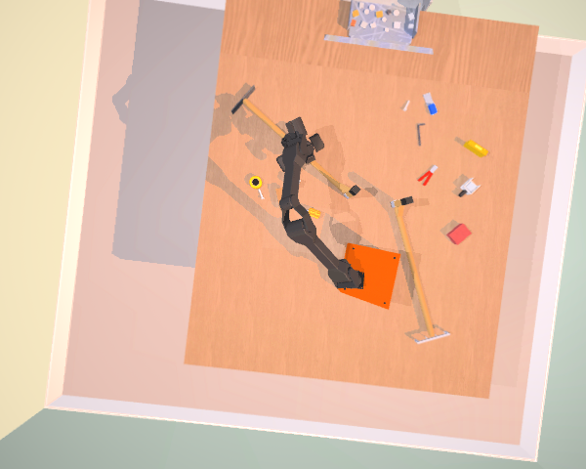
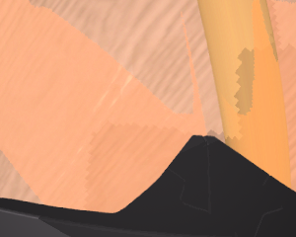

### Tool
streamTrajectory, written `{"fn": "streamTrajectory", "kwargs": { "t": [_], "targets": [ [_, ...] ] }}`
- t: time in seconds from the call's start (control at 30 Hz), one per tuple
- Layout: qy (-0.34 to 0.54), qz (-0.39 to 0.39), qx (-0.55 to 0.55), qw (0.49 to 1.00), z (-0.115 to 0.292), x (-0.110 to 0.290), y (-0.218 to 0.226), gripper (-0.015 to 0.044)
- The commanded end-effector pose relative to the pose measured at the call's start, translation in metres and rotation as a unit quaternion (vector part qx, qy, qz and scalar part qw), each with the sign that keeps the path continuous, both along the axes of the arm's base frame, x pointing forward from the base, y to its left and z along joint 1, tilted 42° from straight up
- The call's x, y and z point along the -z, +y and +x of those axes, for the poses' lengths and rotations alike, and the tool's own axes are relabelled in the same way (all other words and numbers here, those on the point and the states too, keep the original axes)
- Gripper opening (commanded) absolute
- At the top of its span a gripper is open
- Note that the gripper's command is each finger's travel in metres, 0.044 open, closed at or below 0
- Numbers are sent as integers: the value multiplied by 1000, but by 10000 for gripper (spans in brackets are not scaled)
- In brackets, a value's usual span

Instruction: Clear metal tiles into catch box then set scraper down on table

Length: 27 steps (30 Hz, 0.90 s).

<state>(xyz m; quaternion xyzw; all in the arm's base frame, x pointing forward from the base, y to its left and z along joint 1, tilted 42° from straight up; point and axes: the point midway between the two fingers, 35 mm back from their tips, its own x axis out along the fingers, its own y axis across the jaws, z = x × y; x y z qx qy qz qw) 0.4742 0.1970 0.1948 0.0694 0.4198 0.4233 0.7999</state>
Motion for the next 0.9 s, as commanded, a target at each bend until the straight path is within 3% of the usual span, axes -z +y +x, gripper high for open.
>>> {"fn": "streamTrajectory", "kwargs": {
  "t": [0.0, 0.87],
  "targets": [
    [-1, -1, -1, 1000, 6, 3, -2, 0],
    [-1, 1, 0, 1000, 20, 5, -14, 0]
  ]
}}
